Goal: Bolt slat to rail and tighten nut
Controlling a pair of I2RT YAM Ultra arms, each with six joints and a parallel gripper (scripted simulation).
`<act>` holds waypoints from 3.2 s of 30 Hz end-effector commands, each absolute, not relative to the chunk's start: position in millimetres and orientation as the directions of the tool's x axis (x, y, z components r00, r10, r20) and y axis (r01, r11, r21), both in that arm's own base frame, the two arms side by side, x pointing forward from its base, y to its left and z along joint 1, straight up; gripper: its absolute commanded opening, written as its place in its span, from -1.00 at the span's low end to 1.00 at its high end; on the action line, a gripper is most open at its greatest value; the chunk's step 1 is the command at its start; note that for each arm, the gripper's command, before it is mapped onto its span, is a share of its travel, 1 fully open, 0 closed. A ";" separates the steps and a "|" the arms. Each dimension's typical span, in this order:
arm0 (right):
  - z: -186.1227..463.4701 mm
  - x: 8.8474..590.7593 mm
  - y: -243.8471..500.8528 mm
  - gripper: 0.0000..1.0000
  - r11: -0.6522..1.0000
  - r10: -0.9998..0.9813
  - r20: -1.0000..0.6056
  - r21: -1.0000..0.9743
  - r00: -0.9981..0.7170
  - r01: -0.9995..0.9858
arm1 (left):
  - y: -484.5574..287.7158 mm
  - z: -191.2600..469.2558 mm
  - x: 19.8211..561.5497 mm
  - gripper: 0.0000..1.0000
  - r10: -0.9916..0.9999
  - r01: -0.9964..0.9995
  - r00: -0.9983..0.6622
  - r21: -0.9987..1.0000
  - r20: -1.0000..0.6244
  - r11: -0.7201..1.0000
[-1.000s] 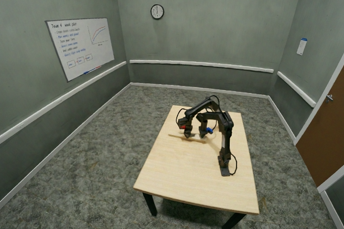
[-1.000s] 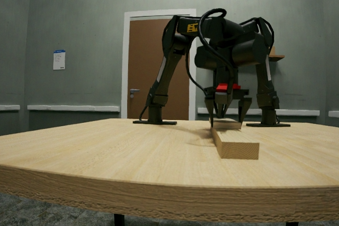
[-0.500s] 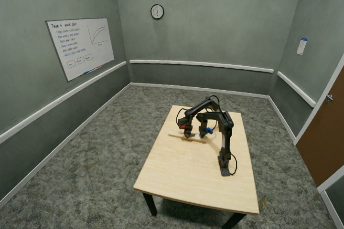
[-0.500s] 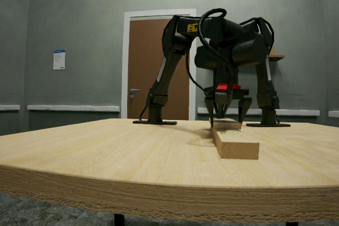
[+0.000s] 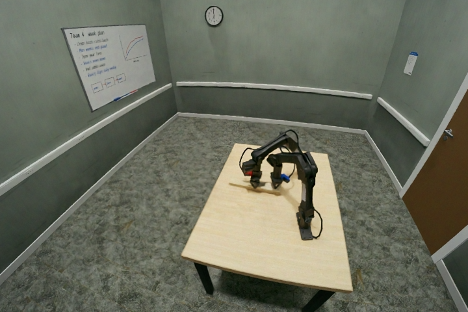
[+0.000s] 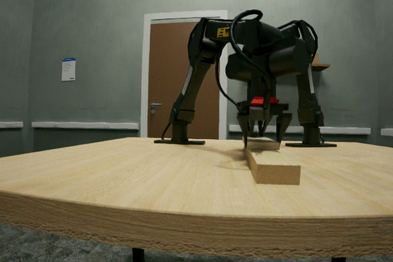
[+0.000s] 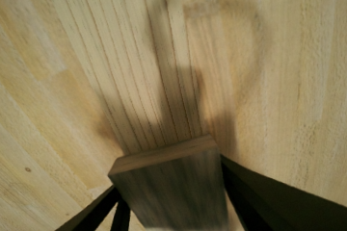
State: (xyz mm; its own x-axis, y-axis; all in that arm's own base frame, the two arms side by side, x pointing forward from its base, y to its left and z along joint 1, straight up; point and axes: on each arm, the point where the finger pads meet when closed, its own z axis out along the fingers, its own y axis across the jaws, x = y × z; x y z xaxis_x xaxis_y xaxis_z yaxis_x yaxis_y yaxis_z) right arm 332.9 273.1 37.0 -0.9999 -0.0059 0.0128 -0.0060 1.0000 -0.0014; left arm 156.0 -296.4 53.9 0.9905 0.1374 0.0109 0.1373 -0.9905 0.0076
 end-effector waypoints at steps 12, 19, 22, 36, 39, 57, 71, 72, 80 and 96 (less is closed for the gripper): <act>42.0 334.6 274.4 0.45 1.000 -0.005 0.001 0.007 -1.000 -0.005 | -298.7 60.0 156.4 -0.32 0.418 0.417 0.909 0.018 0.006 -0.909; 42.0 334.6 274.4 0.45 1.000 -0.005 0.001 0.007 -1.000 -0.005 | -299.3 60.6 155.3 -0.32 0.724 0.724 0.690 0.017 -0.002 -0.689; 42.0 334.6 274.4 0.45 1.000 -0.005 0.001 0.007 -1.000 -0.005 | -299.5 60.8 155.0 -0.32 0.814 0.814 0.581 0.016 -0.005 -0.581; 42.0 334.6 274.4 0.45 1.000 -0.005 0.001 0.007 -1.000 -0.005 | -299.7 61.4 154.5 -0.32 1.000 1.000 -0.016 0.008 -0.010 0.016; 42.0 334.6 274.4 0.45 1.000 -0.005 0.001 0.007 -1.000 -0.005 | -299.7 61.5 154.5 -0.32 0.988 0.988 -0.157 0.006 -0.009 0.157; 42.0 334.6 274.4 0.45 1.000 -0.005 0.001 0.007 -1.000 -0.005 | -299.9 62.7 154.4 -0.32 0.555 0.555 -0.832 0.000 -0.003 0.832; 42.0 334.6 274.4 0.45 1.000 -0.005 0.001 0.007 -1.000 -0.005 | -300.3 64.1 153.8 -0.32 -0.046 -0.046 -0.999 -0.001 0.004 0.999; 42.0 334.6 274.4 0.45 1.000 -0.005 0.001 0.007 -1.000 -0.005 | -300.3 64.2 153.7 -0.32 -0.093 -0.093 -0.996 0.000 0.004 0.996; 42.0 334.6 274.4 0.45 1.000 -0.005 0.001 0.007 -1.000 -0.005 | -300.5 64.9 153.4 -0.32 -0.429 -0.429 -0.903 0.002 0.007 0.903; 42.0 334.6 274.4 0.45 1.000 -0.005 0.001 0.007 -1.000 -0.005 | -301.0 68.2 153.5 -0.32 -0.701 -0.701 -0.713 -0.009 0.003 0.713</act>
